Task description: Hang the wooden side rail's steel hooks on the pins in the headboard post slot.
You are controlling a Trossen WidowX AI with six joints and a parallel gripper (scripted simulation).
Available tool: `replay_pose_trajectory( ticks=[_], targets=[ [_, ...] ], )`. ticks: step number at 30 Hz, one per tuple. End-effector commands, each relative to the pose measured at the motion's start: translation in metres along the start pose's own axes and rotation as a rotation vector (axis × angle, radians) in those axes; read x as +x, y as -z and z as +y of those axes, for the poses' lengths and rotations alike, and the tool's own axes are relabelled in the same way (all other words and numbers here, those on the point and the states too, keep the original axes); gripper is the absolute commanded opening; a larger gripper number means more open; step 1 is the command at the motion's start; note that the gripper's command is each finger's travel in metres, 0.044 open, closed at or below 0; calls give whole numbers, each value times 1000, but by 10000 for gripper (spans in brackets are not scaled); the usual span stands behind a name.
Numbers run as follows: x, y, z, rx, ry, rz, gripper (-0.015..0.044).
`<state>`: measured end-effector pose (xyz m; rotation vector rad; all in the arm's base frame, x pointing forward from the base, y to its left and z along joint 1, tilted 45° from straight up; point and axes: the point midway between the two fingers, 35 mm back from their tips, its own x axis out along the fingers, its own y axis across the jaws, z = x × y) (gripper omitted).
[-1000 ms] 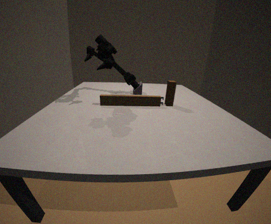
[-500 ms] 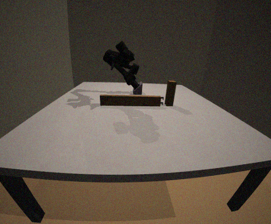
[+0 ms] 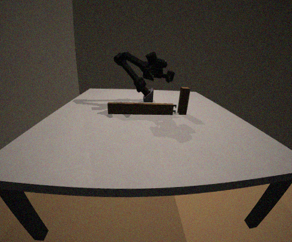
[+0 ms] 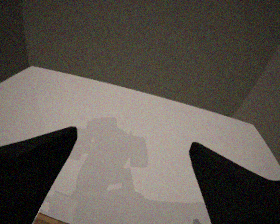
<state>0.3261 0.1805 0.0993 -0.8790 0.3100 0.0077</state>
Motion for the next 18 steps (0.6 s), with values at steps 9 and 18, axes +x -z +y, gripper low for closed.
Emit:
replay_pose_trajectory(
  ticks=[9,18],
  targets=[
    [-75,50,110,191,-325,-106,440],
    [-115,139,130,132,-454,-56,440]
  ],
)
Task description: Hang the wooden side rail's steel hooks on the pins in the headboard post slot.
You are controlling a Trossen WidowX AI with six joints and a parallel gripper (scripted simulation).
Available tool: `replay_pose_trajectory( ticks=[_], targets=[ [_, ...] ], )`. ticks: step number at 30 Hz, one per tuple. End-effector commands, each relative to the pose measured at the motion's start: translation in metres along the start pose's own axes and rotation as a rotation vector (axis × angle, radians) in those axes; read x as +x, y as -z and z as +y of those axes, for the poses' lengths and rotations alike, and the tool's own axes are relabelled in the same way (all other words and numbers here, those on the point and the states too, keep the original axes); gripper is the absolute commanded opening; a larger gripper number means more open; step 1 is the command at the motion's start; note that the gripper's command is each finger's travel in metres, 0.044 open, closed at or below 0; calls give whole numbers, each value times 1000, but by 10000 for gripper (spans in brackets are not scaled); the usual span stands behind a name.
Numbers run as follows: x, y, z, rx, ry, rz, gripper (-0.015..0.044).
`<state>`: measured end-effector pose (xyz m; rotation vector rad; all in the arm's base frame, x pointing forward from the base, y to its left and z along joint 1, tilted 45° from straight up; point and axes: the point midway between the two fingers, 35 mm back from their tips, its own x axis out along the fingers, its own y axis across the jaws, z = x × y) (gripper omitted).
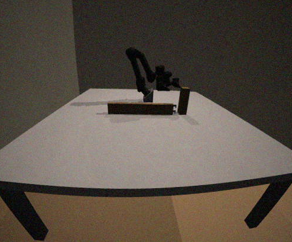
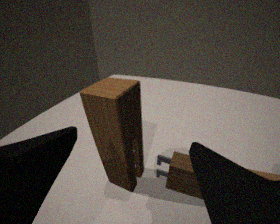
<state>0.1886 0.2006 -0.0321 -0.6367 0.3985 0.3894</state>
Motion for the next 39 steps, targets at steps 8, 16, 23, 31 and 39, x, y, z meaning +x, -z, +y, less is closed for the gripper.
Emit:
replay_pose_trajectory(
  ticks=[8,16,23,31,39],
  targets=[
    [-33,59,-6,-53,-63,67,440],
    [-33,59,-6,-53,-63,67,440],
    [-33,59,-6,-53,-63,67,440],
    [-15,57,3,-128,-110,163,440],
    [12,32,-6,-251,-269,363,440]
  ],
)
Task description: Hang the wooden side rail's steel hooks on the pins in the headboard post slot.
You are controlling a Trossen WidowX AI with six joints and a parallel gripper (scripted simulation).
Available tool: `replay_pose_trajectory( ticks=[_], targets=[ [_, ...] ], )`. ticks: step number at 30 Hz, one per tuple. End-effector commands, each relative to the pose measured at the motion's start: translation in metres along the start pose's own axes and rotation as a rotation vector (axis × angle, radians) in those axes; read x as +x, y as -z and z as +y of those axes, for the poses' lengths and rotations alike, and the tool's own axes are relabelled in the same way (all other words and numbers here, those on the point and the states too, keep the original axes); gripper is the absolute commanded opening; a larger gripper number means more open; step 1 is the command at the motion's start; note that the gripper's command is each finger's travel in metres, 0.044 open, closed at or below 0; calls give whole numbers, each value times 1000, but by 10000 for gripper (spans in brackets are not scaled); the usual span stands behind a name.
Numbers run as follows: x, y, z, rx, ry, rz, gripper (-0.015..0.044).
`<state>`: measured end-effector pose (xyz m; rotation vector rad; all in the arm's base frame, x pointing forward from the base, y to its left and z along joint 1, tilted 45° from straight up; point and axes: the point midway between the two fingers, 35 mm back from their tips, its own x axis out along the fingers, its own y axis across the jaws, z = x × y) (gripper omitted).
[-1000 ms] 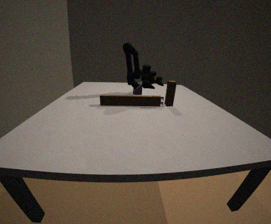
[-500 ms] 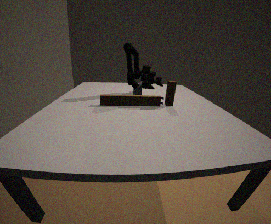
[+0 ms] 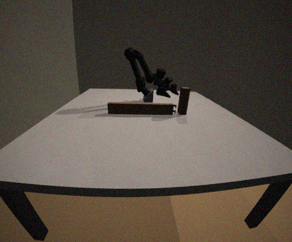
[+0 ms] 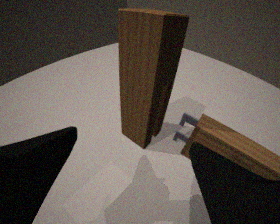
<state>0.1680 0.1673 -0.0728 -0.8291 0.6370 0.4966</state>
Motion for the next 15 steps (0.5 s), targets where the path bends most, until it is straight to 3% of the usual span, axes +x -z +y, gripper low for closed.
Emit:
replay_pose_trajectory(
  ticks=[1,6,15],
  targets=[
    [10,-28,-22,-92,-150,149,440],
    [-6,-43,-53,-126,-277,221,440],
    [-16,-46,-66,-133,-326,242,440]
  ],
)
